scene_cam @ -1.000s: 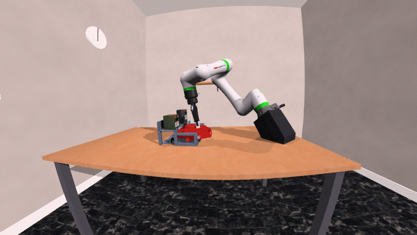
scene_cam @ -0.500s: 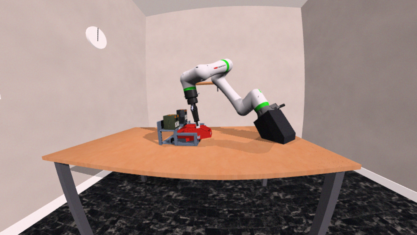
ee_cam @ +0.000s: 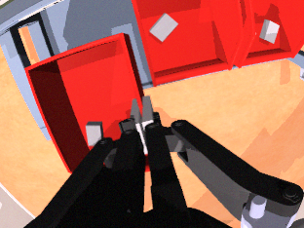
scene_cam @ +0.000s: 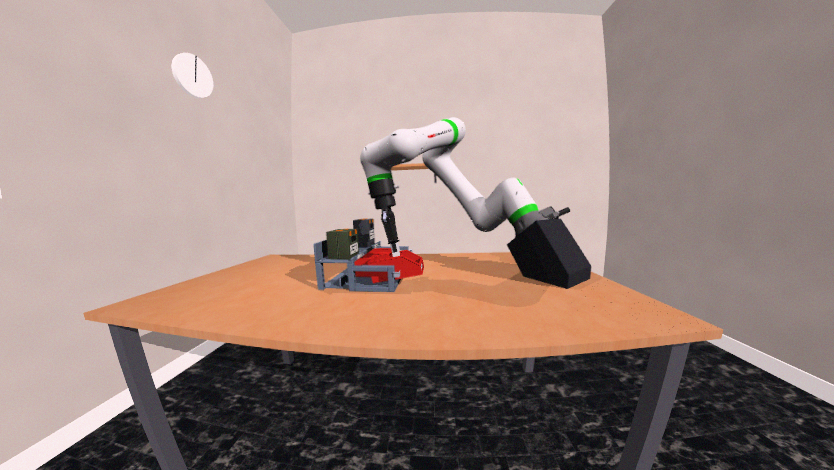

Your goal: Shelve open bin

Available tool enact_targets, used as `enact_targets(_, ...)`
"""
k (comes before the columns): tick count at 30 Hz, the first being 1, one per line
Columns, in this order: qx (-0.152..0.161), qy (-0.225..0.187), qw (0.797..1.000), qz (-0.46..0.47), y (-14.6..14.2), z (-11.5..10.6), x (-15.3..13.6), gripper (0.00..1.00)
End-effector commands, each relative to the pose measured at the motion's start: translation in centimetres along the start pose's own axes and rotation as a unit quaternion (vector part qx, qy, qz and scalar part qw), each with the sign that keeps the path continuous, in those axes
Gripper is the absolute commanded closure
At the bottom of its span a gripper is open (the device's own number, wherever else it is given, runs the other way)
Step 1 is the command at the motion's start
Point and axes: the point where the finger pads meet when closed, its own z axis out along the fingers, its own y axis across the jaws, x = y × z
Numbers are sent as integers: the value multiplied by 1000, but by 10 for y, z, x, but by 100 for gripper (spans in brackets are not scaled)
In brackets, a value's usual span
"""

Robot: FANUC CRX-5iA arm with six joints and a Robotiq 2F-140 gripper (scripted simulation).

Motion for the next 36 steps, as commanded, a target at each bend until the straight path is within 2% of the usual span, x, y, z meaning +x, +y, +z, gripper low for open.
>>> enact_targets(1, 0, 0, 1000, 0, 0, 0, 0, 100)
enact_targets(36, 0, 0, 1000, 0, 0, 9, 2, 100)
